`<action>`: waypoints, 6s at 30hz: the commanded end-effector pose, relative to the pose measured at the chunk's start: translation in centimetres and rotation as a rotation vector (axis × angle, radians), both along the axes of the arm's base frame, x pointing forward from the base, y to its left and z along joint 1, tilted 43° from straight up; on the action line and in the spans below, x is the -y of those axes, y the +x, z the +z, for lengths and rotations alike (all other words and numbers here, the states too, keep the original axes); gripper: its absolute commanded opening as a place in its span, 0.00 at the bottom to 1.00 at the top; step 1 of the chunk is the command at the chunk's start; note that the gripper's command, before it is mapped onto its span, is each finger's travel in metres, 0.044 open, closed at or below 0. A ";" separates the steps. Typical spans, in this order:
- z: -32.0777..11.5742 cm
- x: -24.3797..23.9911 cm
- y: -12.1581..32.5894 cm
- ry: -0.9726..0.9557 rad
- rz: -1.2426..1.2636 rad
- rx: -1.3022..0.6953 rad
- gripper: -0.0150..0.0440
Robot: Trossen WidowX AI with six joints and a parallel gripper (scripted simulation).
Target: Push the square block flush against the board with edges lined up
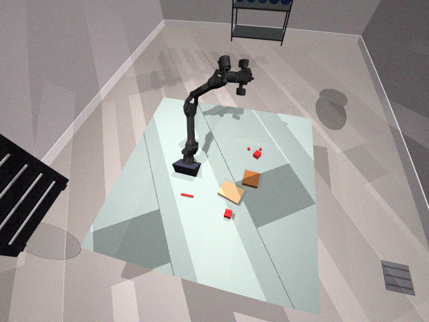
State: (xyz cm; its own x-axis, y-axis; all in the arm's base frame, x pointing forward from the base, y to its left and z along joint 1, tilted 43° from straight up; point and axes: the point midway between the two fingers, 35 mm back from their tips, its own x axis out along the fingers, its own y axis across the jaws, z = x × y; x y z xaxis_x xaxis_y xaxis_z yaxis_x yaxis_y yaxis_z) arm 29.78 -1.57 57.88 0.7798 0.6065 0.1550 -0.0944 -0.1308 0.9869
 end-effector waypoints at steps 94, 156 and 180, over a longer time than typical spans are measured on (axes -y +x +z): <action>-66.6 10.0 -6.7 -0.778 0.663 -0.679 0.25; -67.6 12.3 0.0 -0.781 0.661 -0.676 0.25; -67.3 11.2 -3.7 -0.779 0.662 -0.678 0.25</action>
State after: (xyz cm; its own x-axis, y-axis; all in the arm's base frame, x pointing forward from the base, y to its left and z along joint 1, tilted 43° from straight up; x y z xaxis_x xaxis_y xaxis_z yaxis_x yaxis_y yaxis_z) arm 26.46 -12.73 -9.49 0.0669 0.6696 -0.7397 0.3316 0.6843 0.6495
